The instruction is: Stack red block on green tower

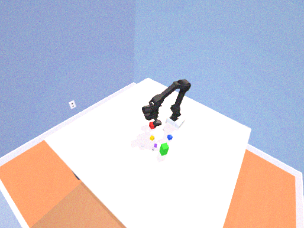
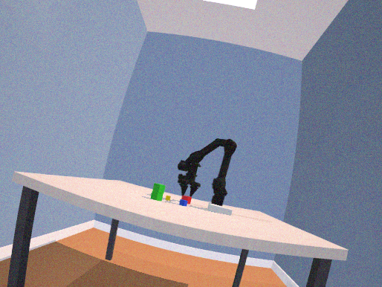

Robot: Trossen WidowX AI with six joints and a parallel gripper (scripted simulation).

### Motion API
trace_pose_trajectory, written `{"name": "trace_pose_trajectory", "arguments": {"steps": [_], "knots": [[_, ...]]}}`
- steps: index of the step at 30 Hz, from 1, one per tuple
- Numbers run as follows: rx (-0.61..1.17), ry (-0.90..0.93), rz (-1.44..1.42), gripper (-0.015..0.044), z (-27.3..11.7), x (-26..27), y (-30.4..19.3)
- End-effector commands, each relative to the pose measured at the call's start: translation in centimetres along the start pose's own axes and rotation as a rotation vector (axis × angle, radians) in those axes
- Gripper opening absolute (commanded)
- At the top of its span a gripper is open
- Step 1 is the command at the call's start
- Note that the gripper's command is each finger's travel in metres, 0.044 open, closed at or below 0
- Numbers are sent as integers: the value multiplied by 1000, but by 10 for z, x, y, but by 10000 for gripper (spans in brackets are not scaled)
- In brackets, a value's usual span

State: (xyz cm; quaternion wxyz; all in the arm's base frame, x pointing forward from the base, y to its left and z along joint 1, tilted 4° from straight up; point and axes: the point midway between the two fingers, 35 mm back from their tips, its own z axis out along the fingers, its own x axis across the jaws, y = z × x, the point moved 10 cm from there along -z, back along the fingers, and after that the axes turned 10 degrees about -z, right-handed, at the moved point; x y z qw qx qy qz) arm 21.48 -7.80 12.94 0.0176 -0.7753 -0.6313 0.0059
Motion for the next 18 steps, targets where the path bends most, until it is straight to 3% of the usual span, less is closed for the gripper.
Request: {"name": "trace_pose_trajectory", "arguments": {"steps": [1,18], "knots": [[5,-3,-6,440,8,0,0],[5,-3,-6,440,35,0,-2]]}}
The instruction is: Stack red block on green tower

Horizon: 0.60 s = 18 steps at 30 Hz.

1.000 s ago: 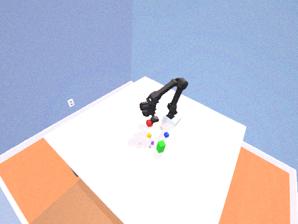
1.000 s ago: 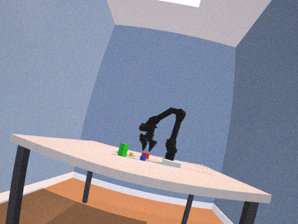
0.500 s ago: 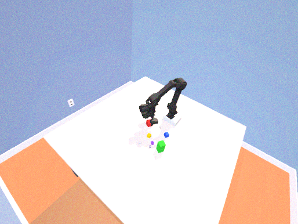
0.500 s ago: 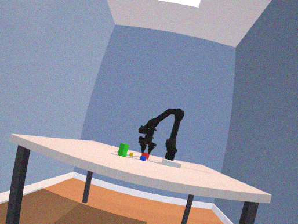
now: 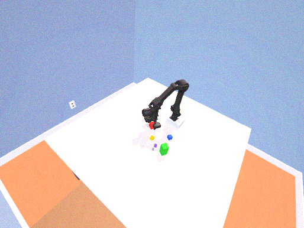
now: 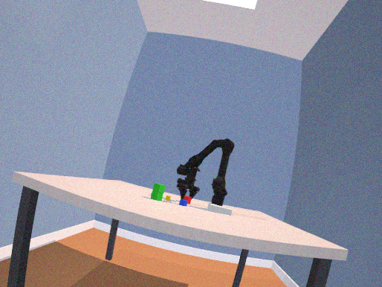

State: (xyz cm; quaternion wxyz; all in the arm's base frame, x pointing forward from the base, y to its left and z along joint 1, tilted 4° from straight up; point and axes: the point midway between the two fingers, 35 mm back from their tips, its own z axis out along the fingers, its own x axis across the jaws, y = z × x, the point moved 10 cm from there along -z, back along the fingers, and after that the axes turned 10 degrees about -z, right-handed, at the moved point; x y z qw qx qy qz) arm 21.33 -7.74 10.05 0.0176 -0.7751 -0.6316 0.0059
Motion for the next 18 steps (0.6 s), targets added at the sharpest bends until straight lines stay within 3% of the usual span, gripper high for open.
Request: {"name": "trace_pose_trajectory", "arguments": {"steps": [1,17,18], "knots": [[5,-3,-5,440,7,0,-1],[5,-3,-5,440,8,0,-1],[5,-3,-5,414,8,0,-1]]}}
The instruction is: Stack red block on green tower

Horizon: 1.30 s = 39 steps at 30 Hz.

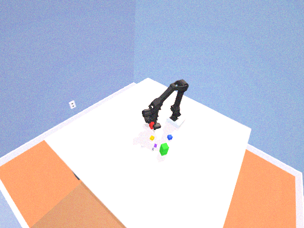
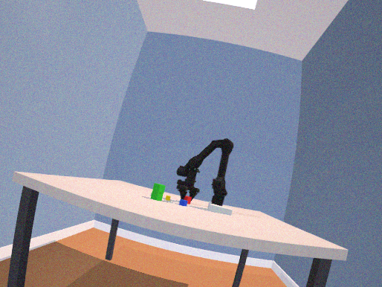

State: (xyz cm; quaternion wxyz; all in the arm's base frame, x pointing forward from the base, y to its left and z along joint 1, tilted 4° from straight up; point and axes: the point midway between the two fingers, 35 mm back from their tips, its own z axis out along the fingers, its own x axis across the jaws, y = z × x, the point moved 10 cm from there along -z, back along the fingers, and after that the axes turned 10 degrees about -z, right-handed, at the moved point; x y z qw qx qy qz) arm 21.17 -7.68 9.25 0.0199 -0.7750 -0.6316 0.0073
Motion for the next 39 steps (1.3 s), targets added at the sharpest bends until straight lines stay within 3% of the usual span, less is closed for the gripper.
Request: {"name": "trace_pose_trajectory", "arguments": {"steps": [1,8,14,20,39], "knots": [[0,-4,-5,387,0,0,0],[0,-4,-5,204,0,0,0],[0,-4,-5,164,0,0,0],[0,-4,-5,6,-19,0,1],[-1,-4,-5,0,-110,0,0]]}}
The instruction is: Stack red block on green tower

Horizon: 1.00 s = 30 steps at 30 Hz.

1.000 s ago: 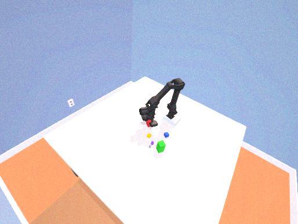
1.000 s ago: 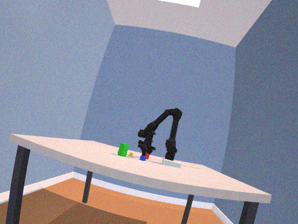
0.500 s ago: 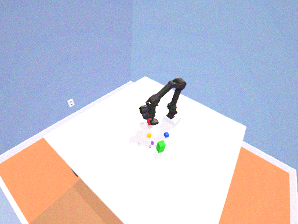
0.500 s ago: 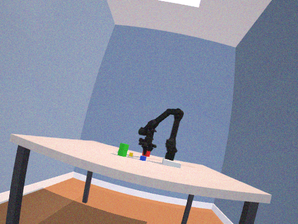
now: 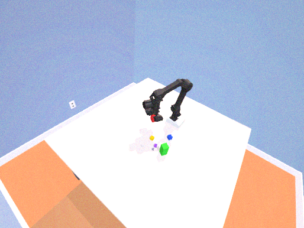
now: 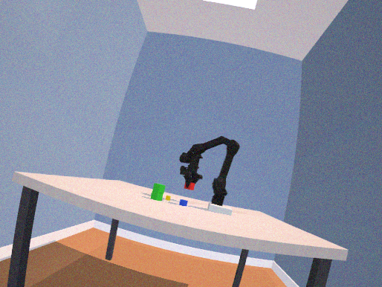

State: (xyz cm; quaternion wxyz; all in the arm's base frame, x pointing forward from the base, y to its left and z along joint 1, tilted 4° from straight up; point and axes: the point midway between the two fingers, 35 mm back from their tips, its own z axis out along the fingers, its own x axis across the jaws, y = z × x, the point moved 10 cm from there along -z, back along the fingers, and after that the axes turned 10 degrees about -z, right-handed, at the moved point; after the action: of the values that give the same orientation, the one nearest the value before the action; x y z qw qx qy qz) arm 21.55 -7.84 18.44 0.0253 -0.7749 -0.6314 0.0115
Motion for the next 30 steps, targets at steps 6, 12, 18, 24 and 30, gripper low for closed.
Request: {"name": "trace_pose_trajectory", "arguments": {"steps": [6,12,18,24,30], "knots": [[-14,-4,-5,0,-26,0,-1],[-14,-4,-5,0,-26,1,-1],[-16,-5,-23,0,-28,16,11],[-20,-4,-35,0,-31,41,29],[-23,-1,-30,0,-36,71,46]]}}
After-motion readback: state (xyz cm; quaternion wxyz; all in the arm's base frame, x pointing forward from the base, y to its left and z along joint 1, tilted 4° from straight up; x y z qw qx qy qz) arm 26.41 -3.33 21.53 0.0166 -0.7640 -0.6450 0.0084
